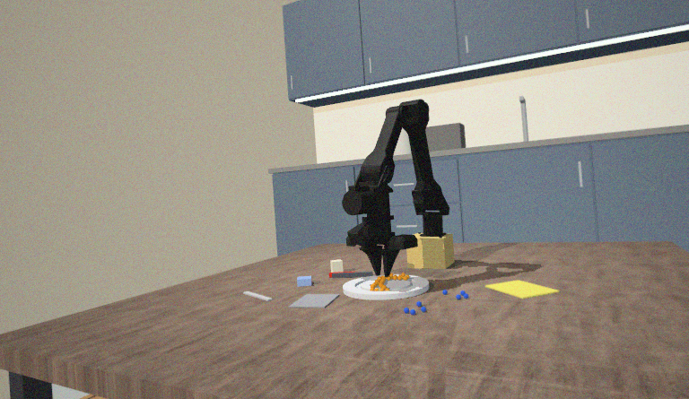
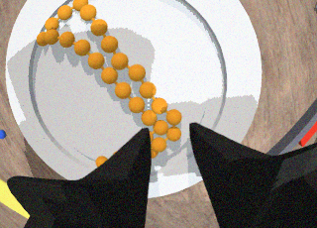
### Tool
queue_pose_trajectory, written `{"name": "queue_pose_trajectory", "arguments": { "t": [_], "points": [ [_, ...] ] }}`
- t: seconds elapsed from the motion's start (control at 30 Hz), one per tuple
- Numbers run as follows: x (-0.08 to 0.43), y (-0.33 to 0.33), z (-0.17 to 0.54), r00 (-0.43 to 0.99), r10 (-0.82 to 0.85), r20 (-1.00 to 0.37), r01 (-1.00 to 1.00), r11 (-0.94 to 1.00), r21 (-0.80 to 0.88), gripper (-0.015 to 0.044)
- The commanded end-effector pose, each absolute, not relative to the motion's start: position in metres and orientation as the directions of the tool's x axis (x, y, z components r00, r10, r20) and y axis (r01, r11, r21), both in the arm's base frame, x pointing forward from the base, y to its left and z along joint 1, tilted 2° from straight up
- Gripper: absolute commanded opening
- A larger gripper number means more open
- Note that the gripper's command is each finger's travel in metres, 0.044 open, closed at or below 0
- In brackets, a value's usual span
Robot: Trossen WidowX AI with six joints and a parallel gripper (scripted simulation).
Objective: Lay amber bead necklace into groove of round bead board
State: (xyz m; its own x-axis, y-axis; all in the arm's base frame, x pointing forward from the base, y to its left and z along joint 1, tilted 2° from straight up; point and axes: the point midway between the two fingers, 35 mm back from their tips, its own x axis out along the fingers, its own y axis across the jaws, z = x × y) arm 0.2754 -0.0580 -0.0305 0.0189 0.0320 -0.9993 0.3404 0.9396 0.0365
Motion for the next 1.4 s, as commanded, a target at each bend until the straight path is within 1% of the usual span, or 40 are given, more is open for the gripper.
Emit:
{"name": "queue_pose_trajectory", "arguments": {
  "t": [0.0,0.3,1.13,1.2,1.23,1.37],
  "points": [
    [0.275,-0.058,-0.030,0.018,0.032,-0.999,0.340,0.940,0.036,0.0210],
    [0.274,-0.058,-0.030,0.013,0.034,-0.999,0.340,0.940,0.036,0.0440],
    [0.274,-0.058,-0.029,0.012,0.036,-0.999,0.337,0.941,0.038,0.0440],
    [0.279,-0.058,-0.027,0.012,0.036,-0.999,0.288,0.957,0.038,0.0387],
    [0.285,-0.058,-0.025,0.012,0.036,-0.999,0.224,0.974,0.038,0.0361],
    [0.314,-0.056,-0.014,0.014,0.036,-0.999,-0.108,0.994,0.034,0.0256]
  ]
}}
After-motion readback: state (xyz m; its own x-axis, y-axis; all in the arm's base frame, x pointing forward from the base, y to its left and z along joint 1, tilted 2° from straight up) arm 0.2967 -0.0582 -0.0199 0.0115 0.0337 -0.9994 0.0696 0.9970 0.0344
